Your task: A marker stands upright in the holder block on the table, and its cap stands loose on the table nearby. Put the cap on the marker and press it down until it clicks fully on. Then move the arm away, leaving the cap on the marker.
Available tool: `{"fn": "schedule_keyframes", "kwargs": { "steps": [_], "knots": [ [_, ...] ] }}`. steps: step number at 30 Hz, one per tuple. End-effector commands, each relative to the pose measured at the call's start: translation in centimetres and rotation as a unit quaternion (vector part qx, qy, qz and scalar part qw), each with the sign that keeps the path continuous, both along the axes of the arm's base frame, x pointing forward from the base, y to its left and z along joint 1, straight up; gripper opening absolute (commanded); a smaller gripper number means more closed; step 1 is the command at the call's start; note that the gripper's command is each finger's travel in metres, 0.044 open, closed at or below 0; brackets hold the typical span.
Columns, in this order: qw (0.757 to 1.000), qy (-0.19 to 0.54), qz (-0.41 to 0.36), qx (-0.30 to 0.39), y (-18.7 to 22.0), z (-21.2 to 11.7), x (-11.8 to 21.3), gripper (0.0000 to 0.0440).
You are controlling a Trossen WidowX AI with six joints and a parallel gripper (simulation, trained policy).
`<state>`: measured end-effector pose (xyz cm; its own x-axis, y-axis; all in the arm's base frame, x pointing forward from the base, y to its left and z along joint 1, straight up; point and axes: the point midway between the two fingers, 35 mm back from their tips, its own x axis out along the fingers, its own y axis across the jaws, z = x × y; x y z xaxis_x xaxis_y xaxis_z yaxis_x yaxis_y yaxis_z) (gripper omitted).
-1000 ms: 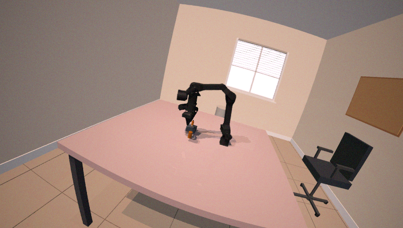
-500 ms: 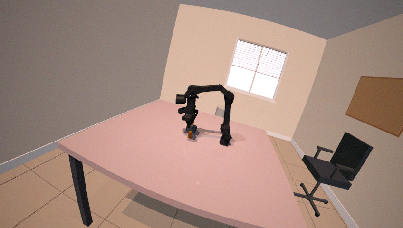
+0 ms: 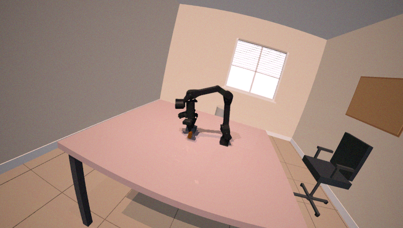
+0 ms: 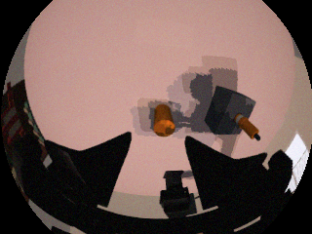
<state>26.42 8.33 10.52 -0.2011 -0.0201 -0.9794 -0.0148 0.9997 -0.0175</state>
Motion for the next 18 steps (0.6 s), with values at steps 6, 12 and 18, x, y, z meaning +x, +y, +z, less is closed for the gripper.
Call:
{"fn": "schedule_keyframes", "kwargs": {
  "steps": [6, 12, 18],
  "knots": [
    [1.000, 0.016, 0.018, 0.006, -0.2, -2.2, -0.5, 0.0286],
    [0.999, 0.018, 0.033, 0.008, -0.3, -3.7, -0.7, 0.0272],
    [0.999, 0.014, 0.050, 0.003, -0.5, -4.6, -0.8, 0.0252]
  ]
}}
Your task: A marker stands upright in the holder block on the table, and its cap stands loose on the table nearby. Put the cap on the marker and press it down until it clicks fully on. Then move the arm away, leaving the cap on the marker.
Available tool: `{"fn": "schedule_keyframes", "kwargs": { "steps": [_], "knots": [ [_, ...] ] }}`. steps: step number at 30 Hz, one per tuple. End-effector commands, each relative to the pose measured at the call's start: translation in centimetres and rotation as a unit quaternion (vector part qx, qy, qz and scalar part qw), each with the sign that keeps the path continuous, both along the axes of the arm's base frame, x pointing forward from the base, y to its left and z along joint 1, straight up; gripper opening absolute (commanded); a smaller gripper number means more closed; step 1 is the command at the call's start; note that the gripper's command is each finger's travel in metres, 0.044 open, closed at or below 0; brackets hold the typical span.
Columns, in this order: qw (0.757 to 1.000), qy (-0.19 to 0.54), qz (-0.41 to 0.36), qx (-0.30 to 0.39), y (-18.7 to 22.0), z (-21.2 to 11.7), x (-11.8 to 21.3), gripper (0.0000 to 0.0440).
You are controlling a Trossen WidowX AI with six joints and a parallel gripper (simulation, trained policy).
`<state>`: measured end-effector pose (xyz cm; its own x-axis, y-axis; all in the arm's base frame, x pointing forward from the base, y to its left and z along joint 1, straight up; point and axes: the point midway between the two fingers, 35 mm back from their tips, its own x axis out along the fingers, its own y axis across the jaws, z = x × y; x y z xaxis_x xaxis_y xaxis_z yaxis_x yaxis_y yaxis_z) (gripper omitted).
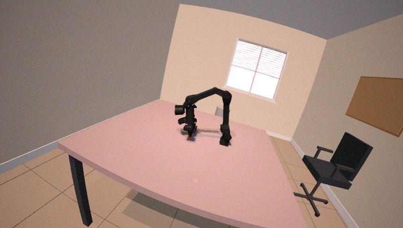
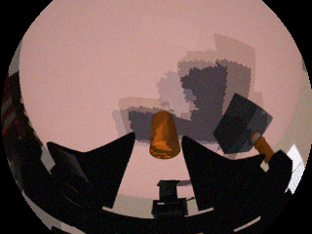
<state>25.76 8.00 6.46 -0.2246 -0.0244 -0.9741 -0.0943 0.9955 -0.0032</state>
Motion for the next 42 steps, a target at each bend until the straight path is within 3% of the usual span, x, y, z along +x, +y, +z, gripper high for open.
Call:
{"fn": "schedule_keyframes", "kwargs": {
  "steps": [1, 4, 10, 26, 42],
  "knots": [
    [1.000, 0.000, 0.012, -0.004, -0.2, -0.6, -0.2, 0.0245],
    [1.000, -0.003, 0.019, -0.006, -0.3, -0.9, -0.3, 0.0213],
    [0.999, -0.023, 0.028, -0.006, -0.3, -0.1, 0.0, 0.0059],
    [0.996, -0.090, 0.020, 0.001, -1.3, 5.1, 2.3, 0.0047],
    [0.994, -0.109, -0.020, 0.002, -5.5, 9.2, 3.1, 0.0034]
  ]
}}
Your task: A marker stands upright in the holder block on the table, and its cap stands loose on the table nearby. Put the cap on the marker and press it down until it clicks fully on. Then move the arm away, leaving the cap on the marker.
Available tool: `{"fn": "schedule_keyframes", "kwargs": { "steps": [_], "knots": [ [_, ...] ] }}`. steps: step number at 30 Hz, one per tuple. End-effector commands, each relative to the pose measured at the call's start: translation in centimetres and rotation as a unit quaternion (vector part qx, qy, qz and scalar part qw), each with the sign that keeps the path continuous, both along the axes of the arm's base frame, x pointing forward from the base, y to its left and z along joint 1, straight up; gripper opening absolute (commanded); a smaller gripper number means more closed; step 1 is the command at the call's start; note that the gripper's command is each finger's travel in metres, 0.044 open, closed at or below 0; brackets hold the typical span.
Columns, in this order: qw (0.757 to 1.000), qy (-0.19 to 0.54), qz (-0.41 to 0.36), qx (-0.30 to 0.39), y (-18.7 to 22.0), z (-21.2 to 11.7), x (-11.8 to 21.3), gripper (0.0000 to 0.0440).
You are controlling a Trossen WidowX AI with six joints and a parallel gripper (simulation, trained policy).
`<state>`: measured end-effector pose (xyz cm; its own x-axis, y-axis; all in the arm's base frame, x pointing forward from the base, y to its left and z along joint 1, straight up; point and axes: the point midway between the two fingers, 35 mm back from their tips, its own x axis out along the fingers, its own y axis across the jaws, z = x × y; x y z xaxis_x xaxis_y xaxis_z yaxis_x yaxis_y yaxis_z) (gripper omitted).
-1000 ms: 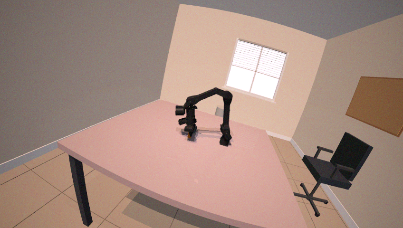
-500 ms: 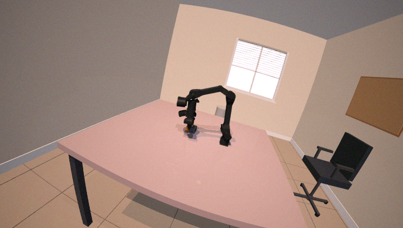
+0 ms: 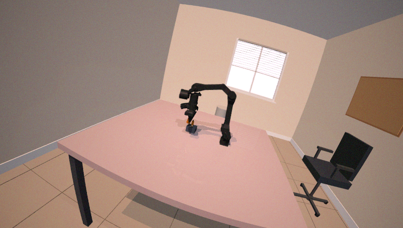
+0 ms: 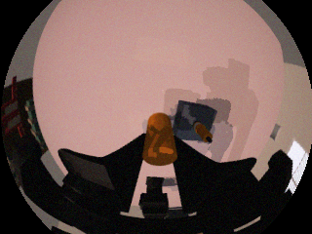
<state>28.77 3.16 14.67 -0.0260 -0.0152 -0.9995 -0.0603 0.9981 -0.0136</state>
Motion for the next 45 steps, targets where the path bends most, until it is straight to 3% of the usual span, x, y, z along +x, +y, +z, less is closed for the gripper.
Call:
{"fn": "schedule_keyframes", "kwargs": {
  "steps": [1, 23, 45],
  "knots": [
    [1.000, -0.009, -0.007, 0.000, -1.0, 1.1, 0.1, 0.0033],
    [0.997, 0.014, -0.080, 0.002, -7.4, 2.5, -1.2, 0.0000],
    [0.995, 0.050, -0.085, 0.017, -7.8, -1.3, -1.6, 0.0000]
  ]
}}
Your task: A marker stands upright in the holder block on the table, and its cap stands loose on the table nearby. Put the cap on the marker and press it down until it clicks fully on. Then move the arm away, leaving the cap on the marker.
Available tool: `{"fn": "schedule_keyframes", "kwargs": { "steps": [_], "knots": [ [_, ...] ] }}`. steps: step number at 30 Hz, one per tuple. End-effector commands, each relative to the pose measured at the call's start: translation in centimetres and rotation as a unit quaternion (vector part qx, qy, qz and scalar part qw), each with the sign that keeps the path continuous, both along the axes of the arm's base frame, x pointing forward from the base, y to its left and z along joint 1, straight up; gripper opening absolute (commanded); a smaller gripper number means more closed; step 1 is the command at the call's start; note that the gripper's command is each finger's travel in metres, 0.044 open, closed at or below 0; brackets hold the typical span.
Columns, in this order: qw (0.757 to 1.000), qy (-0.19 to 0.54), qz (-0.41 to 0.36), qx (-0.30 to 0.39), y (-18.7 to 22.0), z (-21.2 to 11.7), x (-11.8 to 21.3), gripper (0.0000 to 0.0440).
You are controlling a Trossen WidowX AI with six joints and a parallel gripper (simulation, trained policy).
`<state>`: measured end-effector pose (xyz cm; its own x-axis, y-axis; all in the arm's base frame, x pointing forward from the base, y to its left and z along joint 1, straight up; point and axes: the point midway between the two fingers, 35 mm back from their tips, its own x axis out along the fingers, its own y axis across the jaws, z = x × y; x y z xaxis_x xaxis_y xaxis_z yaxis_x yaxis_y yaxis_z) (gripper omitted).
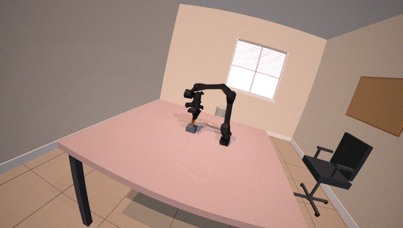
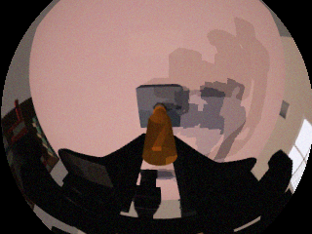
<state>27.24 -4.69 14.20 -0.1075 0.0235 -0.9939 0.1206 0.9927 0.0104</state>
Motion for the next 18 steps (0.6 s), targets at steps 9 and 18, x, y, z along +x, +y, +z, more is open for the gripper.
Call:
{"fn": "schedule_keyframes", "kwargs": {
  "steps": [9, 18],
  "knots": [
    [1.000, 0.014, 0.019, 0.013, 0.0, -3.2, -0.1, 0.0000],
    [0.999, 0.036, 0.031, 0.021, 0.2, -4.7, -1.3, 0.0070]
  ]
}}
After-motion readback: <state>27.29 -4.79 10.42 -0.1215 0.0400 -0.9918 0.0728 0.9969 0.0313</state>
